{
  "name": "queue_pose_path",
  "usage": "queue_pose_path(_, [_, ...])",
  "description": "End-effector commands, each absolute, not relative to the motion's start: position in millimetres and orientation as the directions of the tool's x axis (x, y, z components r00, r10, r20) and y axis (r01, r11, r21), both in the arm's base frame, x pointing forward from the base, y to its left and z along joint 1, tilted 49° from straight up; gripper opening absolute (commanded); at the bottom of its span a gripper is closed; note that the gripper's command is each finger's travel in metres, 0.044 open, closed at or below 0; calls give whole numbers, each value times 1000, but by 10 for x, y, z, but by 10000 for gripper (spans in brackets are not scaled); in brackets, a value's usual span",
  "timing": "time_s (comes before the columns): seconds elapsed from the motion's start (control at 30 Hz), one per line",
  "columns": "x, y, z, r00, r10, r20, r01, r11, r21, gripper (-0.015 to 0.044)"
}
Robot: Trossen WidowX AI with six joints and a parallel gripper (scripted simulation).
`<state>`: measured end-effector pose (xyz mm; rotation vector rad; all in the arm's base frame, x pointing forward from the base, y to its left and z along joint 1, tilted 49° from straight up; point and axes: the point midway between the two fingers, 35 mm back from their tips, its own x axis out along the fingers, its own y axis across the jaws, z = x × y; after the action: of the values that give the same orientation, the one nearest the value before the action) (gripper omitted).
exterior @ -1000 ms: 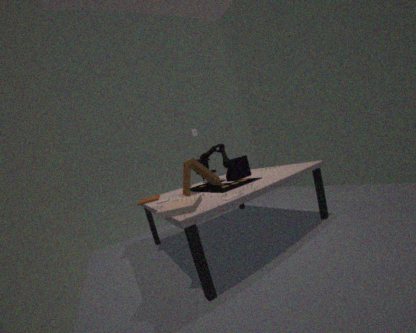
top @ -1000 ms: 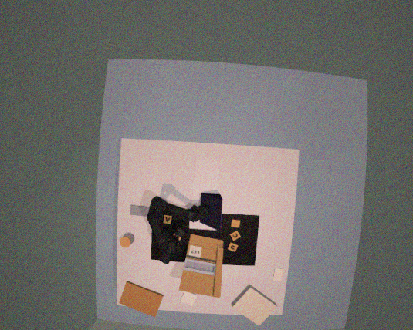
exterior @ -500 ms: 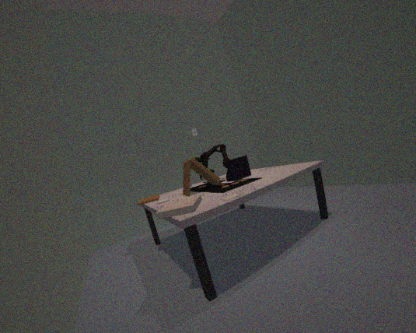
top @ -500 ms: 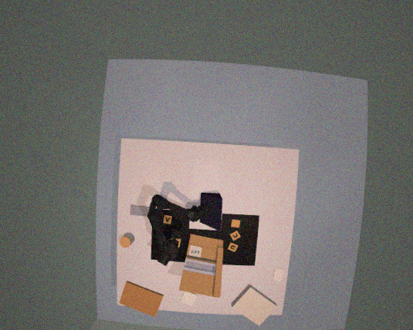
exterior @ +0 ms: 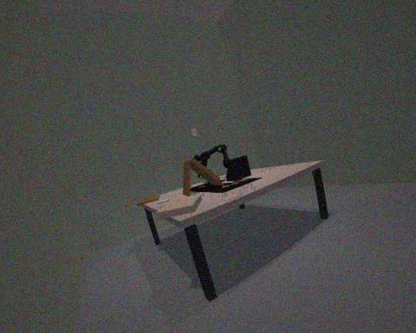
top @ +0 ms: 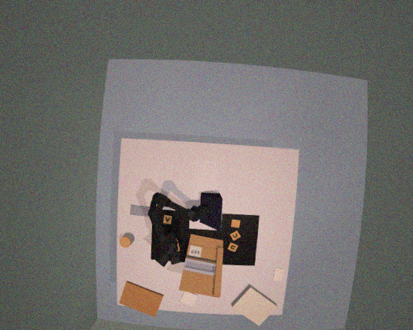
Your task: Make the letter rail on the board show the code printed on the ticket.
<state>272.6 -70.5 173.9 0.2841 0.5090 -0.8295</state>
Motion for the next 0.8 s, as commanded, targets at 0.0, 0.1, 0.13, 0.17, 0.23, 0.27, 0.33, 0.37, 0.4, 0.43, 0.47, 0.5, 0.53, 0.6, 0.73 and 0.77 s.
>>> queue_pose_path(0.0, [2770,-647,1790,603,-608,-517,698,716,-28,0])
queue_pose_path(0.1, [2802,-607,1828,627,-595,-502,646,758,-91,0])
queue_pose_path(0.13, [2812,-593,1841,635,-591,-497,628,770,-112,0])
queue_pose_path(0.17, [2821,-580,1854,643,-586,-492,610,781,-133,0])
queue_pose_path(0.23, [2841,-553,1880,659,-577,-482,572,801,-176,0])
queue_pose_path(0.27, [2850,-539,1894,667,-572,-477,553,809,-198,0])
queue_pose_path(0.33, [2868,-512,1921,682,-563,-466,514,823,-241,0])
queue_pose_path(0.37, [2877,-498,1935,690,-558,-461,495,828,-263,0])
queue_pose_path(0.4, [2885,-484,1949,697,-554,-455,475,833,-285,0])
queue_pose_path(0.43, [2893,-470,1964,705,-549,-450,455,836,-307,0])
queue_pose_path(0.47, [2902,-457,1978,712,-544,-444,435,838,-329,0])
queue_pose_path(0.5, [2909,-443,1992,719,-539,-438,415,839,-351,0])
queue_pose_path(0.53, [2917,-429,2007,726,-534,-432,395,839,-373,0])
queue_pose_path(0.6, [2932,-401,2037,740,-524,-421,356,837,-417,0])
queue_pose_path(0.73, [2959,-345,2097,767,-504,-396,278,818,-503,0])
queue_pose_path(0.77, [2965,-331,2113,774,-499,-390,259,811,-524,0])
